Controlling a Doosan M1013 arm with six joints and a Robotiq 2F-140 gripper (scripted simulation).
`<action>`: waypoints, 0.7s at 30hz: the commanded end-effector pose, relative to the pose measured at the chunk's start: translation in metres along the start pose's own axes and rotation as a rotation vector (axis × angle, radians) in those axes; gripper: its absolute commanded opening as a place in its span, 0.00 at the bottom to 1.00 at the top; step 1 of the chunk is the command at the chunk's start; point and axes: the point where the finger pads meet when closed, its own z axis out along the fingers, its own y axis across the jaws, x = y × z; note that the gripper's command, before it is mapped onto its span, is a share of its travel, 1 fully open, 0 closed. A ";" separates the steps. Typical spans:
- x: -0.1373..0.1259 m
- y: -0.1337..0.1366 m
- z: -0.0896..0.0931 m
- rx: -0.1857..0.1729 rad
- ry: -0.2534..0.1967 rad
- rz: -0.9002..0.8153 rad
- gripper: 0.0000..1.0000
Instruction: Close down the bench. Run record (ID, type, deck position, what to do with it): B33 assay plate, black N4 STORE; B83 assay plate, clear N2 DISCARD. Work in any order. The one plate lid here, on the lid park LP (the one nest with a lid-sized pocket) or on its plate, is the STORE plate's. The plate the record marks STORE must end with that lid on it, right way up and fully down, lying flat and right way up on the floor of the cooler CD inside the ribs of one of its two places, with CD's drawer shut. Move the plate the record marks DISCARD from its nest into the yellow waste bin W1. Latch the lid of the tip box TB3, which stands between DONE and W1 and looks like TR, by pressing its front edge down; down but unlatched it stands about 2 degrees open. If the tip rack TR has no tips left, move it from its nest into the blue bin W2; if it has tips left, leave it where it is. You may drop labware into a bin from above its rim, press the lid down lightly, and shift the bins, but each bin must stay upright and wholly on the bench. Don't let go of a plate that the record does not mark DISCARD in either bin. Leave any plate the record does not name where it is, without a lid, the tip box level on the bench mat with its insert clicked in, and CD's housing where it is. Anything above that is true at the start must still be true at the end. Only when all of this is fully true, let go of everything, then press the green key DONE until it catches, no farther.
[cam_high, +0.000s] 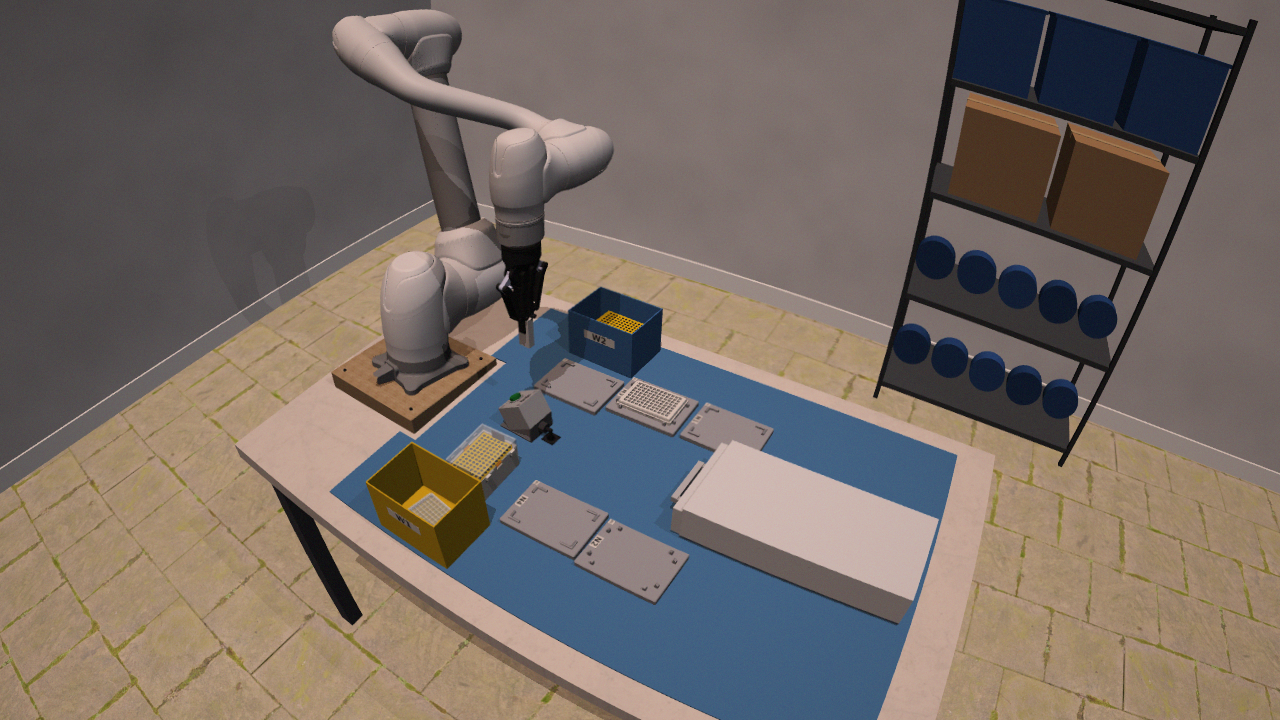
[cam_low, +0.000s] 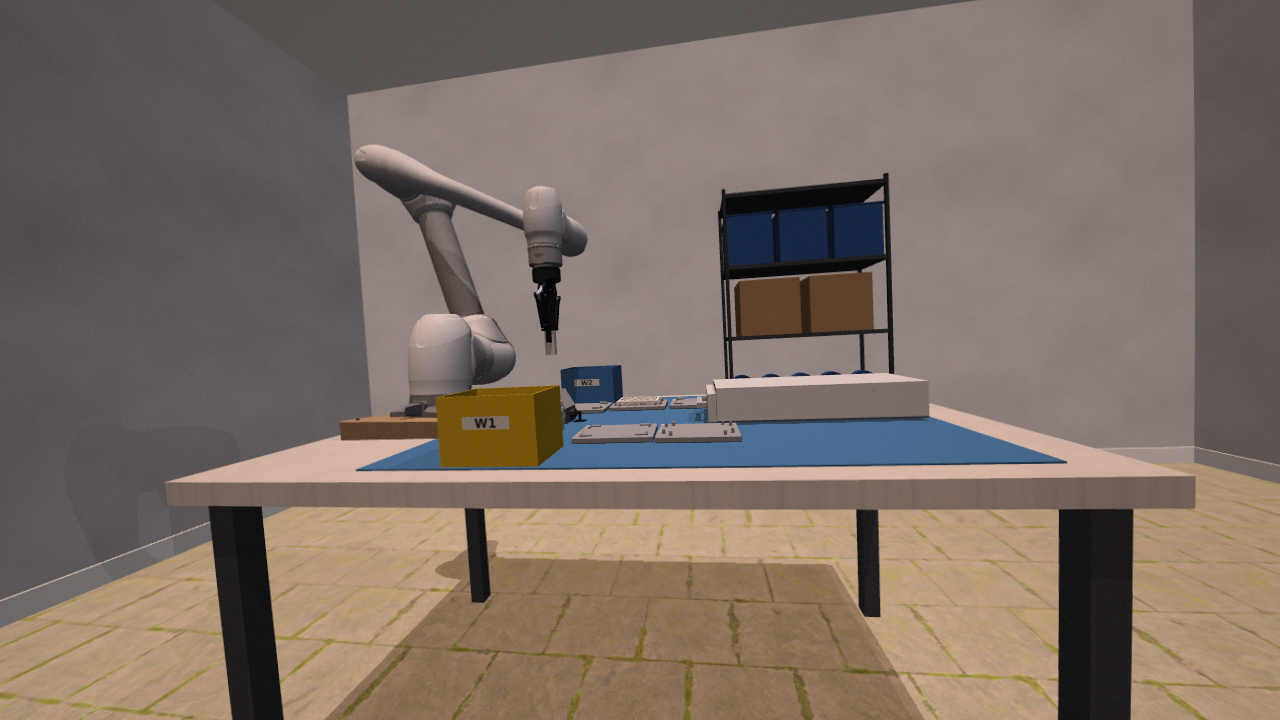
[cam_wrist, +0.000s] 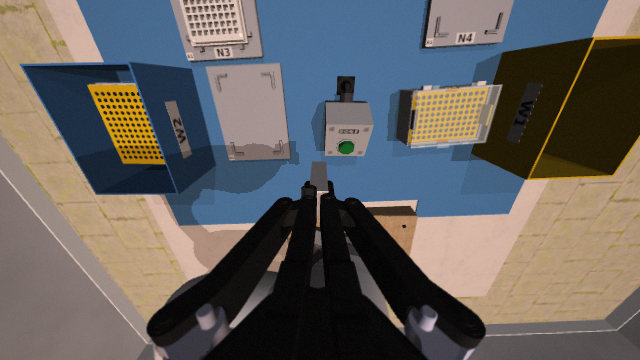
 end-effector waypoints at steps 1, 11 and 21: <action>-0.001 0.017 -0.001 0.002 0.000 -0.001 0.00; -0.003 0.045 -0.003 0.002 0.000 -0.001 0.00; -0.003 0.045 0.002 0.002 0.000 -0.001 0.00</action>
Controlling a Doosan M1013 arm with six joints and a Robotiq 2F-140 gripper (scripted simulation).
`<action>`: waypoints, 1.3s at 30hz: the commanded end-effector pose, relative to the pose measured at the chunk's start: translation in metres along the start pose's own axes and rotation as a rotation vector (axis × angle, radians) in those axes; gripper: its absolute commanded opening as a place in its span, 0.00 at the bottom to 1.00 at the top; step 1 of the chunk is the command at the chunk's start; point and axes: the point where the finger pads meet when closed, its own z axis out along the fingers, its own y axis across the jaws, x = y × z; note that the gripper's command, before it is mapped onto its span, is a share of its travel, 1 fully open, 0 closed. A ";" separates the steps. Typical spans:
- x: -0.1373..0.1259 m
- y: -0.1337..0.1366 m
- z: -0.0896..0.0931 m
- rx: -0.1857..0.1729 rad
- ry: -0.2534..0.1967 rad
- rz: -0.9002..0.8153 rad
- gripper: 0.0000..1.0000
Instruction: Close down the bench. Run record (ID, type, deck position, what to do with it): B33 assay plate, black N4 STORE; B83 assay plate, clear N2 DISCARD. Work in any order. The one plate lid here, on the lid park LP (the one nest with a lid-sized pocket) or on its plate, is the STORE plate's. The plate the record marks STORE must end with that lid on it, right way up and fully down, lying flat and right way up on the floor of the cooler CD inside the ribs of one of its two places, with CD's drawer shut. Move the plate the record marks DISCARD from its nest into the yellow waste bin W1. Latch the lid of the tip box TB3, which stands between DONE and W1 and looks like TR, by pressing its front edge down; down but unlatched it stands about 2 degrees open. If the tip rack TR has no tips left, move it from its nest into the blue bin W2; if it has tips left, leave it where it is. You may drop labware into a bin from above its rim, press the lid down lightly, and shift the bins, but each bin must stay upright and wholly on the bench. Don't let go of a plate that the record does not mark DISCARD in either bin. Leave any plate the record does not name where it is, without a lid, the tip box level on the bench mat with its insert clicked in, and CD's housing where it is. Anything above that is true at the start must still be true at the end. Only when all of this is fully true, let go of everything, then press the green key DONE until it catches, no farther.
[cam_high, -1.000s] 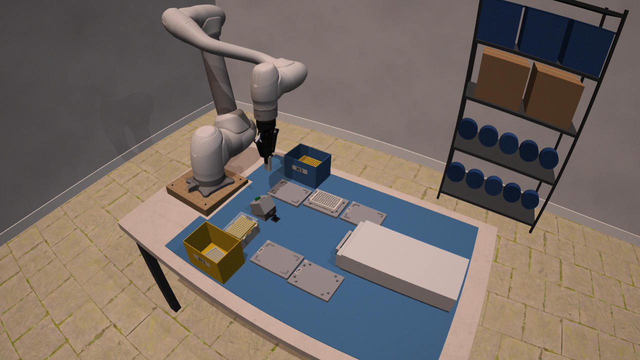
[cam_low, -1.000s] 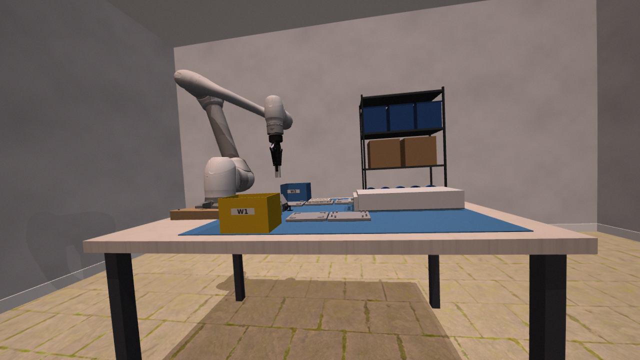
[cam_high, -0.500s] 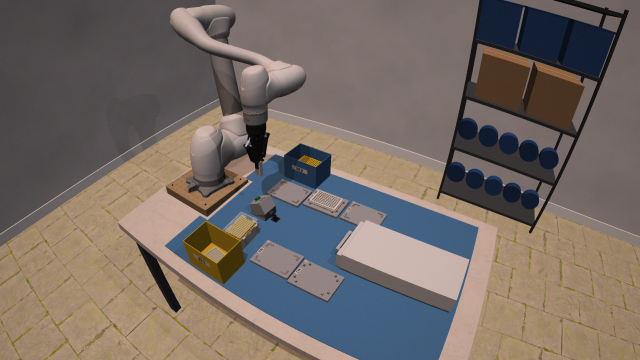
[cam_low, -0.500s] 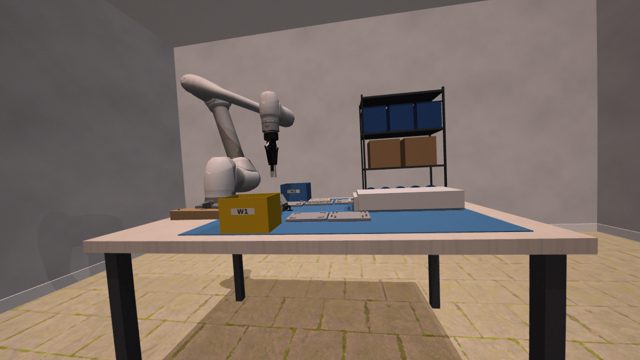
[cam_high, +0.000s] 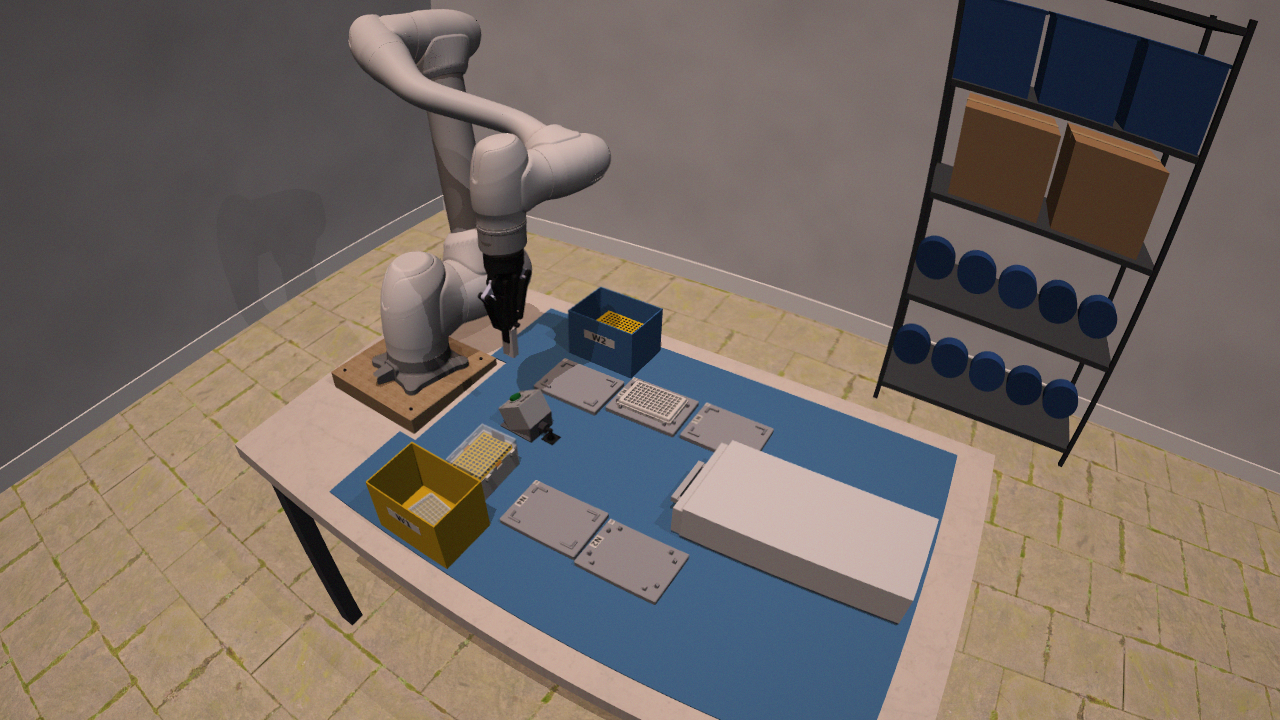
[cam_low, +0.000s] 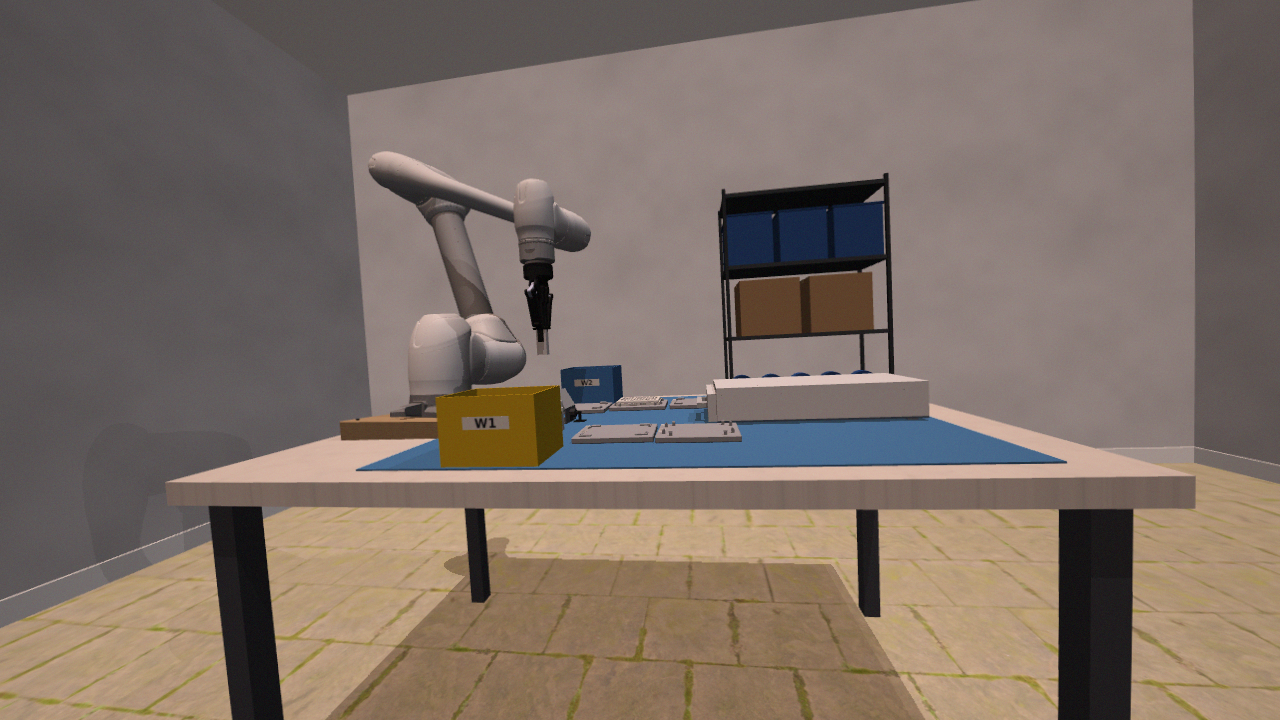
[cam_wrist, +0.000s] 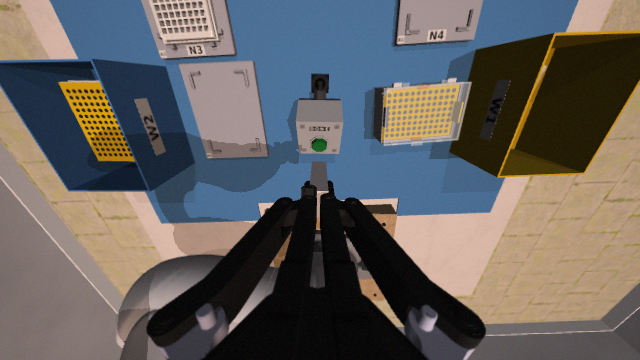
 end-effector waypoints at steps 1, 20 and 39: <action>0.000 0.000 0.007 0.000 0.000 0.000 0.00; 0.000 0.000 0.052 0.000 0.000 0.000 0.00; 0.000 0.000 0.089 0.000 0.000 0.000 0.00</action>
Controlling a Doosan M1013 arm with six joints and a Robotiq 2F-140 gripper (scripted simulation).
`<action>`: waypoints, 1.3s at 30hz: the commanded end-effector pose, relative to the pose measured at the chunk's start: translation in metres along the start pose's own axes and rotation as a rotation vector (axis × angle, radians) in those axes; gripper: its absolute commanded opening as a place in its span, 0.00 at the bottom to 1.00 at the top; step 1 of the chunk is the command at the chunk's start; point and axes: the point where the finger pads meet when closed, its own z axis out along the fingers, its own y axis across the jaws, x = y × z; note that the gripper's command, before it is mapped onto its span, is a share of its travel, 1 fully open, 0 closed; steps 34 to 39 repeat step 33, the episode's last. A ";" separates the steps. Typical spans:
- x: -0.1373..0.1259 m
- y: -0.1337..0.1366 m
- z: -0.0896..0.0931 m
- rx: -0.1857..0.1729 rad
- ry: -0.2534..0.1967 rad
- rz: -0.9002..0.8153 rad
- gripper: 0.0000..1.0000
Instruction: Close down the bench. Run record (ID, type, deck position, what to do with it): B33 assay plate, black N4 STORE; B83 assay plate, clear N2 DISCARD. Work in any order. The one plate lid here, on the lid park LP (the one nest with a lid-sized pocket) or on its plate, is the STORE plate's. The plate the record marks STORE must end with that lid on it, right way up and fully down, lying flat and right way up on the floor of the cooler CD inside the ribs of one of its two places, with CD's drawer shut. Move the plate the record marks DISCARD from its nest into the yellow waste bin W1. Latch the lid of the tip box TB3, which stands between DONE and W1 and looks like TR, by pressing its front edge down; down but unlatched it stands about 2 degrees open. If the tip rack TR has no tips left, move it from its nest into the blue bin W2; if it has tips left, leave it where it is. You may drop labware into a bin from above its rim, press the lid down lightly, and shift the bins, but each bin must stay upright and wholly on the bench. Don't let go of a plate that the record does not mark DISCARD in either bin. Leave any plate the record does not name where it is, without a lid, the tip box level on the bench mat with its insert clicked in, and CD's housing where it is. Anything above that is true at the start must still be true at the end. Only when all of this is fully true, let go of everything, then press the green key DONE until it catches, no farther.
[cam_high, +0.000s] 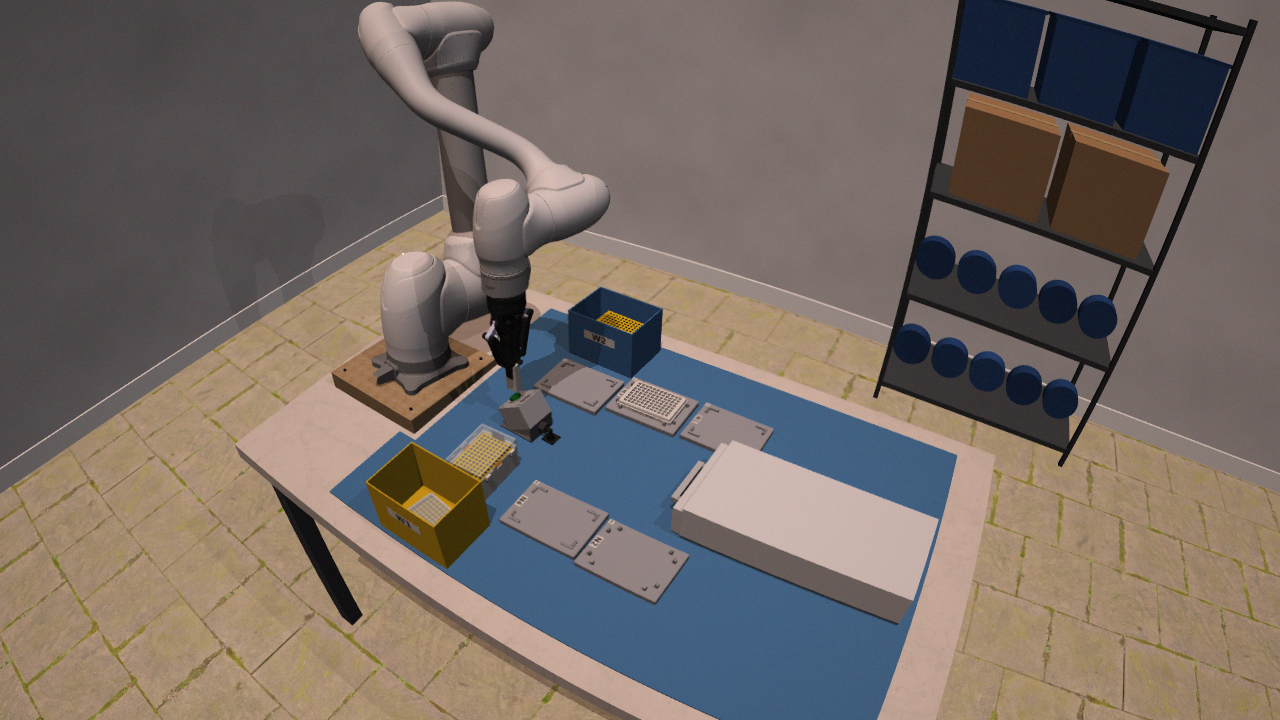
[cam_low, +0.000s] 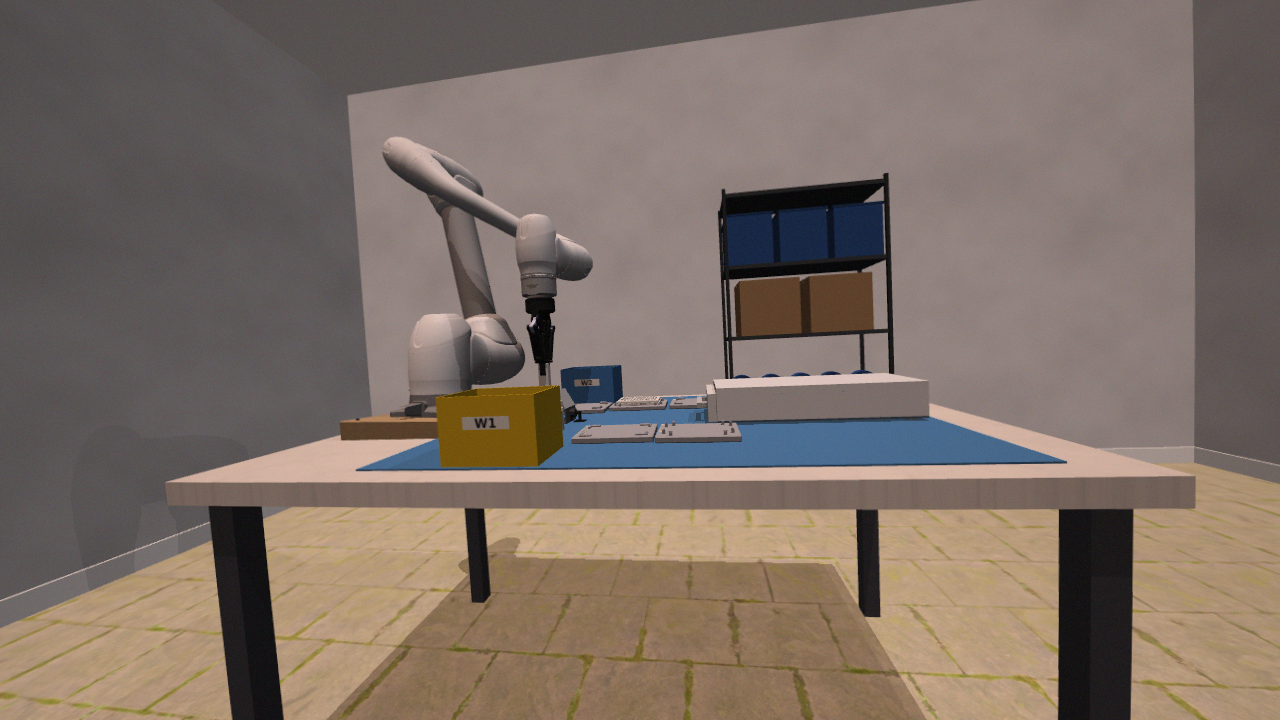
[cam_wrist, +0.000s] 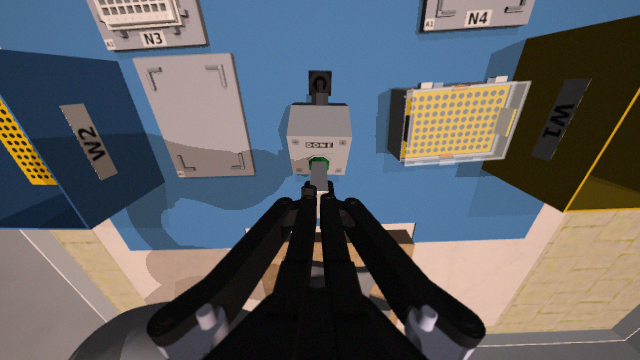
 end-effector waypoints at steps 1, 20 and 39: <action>0.000 0.000 0.001 0.000 0.000 0.000 0.00; 0.000 0.000 0.009 0.000 0.000 0.000 0.00; 0.000 0.000 0.017 0.000 0.000 0.000 0.00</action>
